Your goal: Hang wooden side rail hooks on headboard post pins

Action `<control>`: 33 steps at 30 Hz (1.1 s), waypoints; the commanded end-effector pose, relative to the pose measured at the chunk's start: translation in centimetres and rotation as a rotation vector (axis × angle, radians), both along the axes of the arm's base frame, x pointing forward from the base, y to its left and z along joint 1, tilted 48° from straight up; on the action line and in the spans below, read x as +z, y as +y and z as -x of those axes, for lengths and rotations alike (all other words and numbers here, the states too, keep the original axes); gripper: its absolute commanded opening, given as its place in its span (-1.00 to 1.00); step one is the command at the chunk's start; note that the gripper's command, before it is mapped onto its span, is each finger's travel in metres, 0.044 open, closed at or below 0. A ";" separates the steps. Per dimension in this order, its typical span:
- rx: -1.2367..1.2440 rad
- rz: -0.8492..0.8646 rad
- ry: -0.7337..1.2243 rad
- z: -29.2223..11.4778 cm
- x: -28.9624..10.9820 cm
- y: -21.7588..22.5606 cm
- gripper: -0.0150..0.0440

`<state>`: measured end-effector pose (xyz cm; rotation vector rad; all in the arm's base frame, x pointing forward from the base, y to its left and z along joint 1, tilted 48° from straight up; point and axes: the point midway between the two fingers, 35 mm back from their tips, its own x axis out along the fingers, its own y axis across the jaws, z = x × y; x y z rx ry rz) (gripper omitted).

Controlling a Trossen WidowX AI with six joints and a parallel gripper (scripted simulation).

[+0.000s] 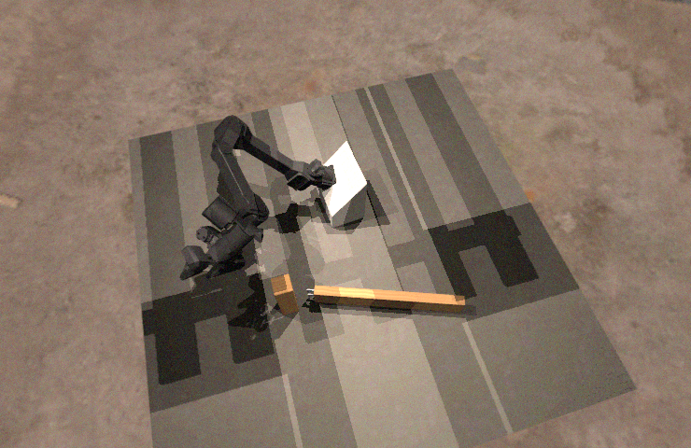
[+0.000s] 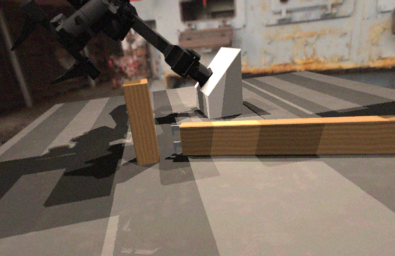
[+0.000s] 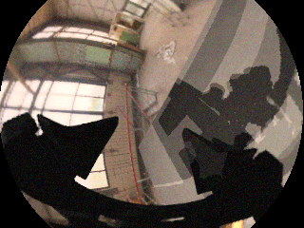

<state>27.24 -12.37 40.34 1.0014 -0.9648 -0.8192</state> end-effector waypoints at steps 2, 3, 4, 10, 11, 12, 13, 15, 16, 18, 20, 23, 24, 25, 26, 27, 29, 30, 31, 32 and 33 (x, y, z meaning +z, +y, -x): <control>-0.062 0.150 -0.148 5.6 2.2 0.5 1.00; -0.062 0.150 -0.148 5.6 2.2 0.5 1.00; -0.062 0.150 -0.148 5.6 2.2 0.5 1.00; -0.043 0.117 -0.107 3.9 1.7 0.4 1.00; -0.044 0.122 -0.087 3.8 1.7 0.5 1.00; -0.046 0.132 -0.053 3.6 1.6 0.6 1.00; -0.049 0.146 -0.006 3.3 1.5 0.8 1.00; -0.055 0.183 0.114 2.7 1.2 1.3 1.00; -0.058 0.203 0.174 2.3 1.0 1.5 1.00; -0.063 0.246 0.295 1.7 0.7 2.0 1.00; -0.067 0.293 0.417 1.0 0.3 2.6 1.00; -0.073 0.373 0.600 0.1 -0.3 3.4 1.00; -0.075 0.401 0.661 -0.2 -0.6 3.7 1.00; -0.077 0.430 0.721 -0.5 -0.8 4.0 1.00; -0.079 0.461 0.781 -0.8 -1.0 4.3 1.00; -0.080 0.492 0.840 -1.0 -1.3 4.6 1.00; -0.084 0.557 0.957 -1.5 -1.8 5.2 1.00; -0.086 0.593 1.018 -1.8 -2.1 5.5 1.00; -0.089 0.631 1.080 -2.0 -2.4 5.9 1.00; -0.091 0.671 1.141 -2.3 -2.7 6.2 1.00; -0.094 0.711 1.202 -2.5 -3.0 6.6 1.00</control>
